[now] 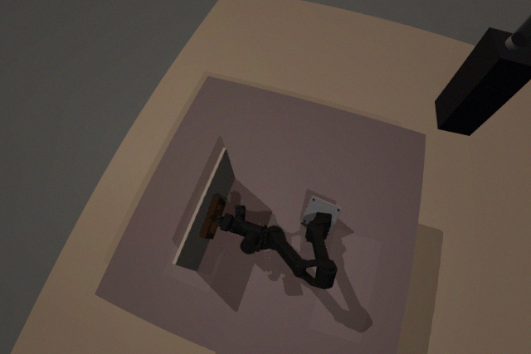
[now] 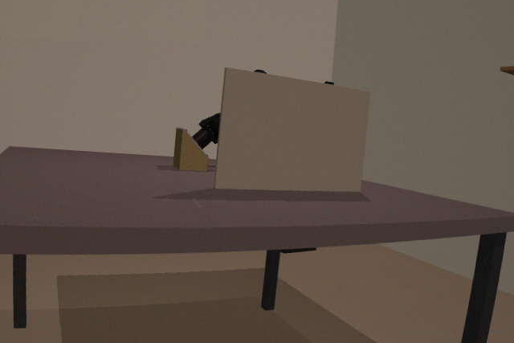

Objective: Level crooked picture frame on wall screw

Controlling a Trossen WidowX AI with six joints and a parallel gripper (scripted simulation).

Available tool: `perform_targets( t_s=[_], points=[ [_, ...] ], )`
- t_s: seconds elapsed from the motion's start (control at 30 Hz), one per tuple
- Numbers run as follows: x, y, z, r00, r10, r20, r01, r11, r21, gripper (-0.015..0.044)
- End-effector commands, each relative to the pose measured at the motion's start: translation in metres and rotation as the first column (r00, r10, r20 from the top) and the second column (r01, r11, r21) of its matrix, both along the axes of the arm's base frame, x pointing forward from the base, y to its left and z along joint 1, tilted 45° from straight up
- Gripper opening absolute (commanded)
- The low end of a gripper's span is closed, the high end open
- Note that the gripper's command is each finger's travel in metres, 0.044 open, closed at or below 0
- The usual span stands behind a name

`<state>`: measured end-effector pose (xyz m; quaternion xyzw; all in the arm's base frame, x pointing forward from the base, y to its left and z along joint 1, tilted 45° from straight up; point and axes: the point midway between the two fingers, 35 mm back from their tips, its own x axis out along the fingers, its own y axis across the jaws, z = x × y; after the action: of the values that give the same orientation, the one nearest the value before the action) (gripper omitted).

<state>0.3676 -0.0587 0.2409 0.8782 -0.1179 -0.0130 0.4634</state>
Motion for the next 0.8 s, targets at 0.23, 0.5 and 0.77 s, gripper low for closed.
perform_targets(
  t_s=[0.23,0.5,0.77],
  points=[
    [-0.0009,-0.0040,0.0057,1.000,-0.006,0.007,0.006,1.000,0.002,0.0000],
    [-0.0014,-0.0054,0.0079,1.000,-0.006,0.007,0.006,1.000,0.002,0.0000],
    [-0.0019,-0.0067,0.0098,1.000,-0.006,0.007,0.006,1.000,0.001,0.0000]
  ],
)
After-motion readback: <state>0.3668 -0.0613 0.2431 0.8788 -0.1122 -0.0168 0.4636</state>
